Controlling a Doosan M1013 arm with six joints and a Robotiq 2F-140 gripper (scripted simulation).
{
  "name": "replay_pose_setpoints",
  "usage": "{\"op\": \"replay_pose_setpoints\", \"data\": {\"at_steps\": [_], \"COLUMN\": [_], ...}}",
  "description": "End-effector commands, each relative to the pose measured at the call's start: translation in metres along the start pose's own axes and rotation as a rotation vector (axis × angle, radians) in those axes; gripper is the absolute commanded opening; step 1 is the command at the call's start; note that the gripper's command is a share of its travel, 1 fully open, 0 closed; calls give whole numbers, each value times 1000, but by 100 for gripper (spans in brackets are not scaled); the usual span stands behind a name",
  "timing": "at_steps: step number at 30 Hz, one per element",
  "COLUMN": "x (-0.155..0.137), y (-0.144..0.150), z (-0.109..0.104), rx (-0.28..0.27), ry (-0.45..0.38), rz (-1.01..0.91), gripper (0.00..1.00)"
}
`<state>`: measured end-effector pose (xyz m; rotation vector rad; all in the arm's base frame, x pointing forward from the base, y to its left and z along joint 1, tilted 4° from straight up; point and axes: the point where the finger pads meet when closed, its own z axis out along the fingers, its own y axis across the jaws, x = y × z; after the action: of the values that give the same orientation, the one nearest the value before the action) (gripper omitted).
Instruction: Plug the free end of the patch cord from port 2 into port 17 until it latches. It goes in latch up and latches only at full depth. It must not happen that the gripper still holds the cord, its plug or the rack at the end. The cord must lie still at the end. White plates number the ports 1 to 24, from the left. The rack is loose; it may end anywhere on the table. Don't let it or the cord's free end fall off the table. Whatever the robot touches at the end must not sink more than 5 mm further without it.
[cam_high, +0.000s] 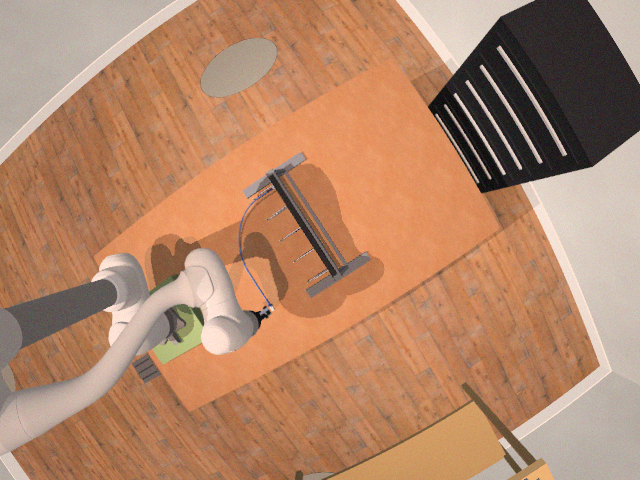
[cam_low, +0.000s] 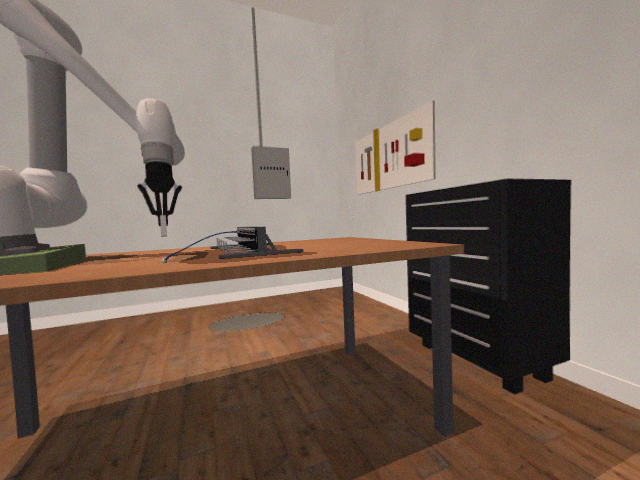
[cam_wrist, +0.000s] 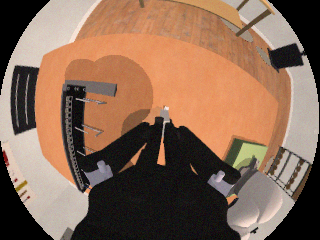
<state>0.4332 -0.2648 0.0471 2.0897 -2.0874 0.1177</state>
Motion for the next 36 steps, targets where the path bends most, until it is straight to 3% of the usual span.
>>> {"op": "replay_pose_setpoints", "data": {"at_steps": [1, 9, 11, 12, 17, 26, 28, 29, 36], "x": [4, 2, 2, -4, -22, -85, -85, -106, -164], "y": [-5, -41, -41, -56, -86, -138, -138, -148, -168], "z": [-4, -26, -26, -35, -53, -90, -90, -99, -118], "rx": [9, 95, 95, 132, 216, 395, 395, 443, 558], "ry": [145, 348, 348, 402, 495, 615, 615, 634, 666], "rz": [-83, -260, -260, -319, -435, -664, -664, -725, -877], "gripper": [0, 0, 0, 0, 0, 0, 0, 0, 0]}}
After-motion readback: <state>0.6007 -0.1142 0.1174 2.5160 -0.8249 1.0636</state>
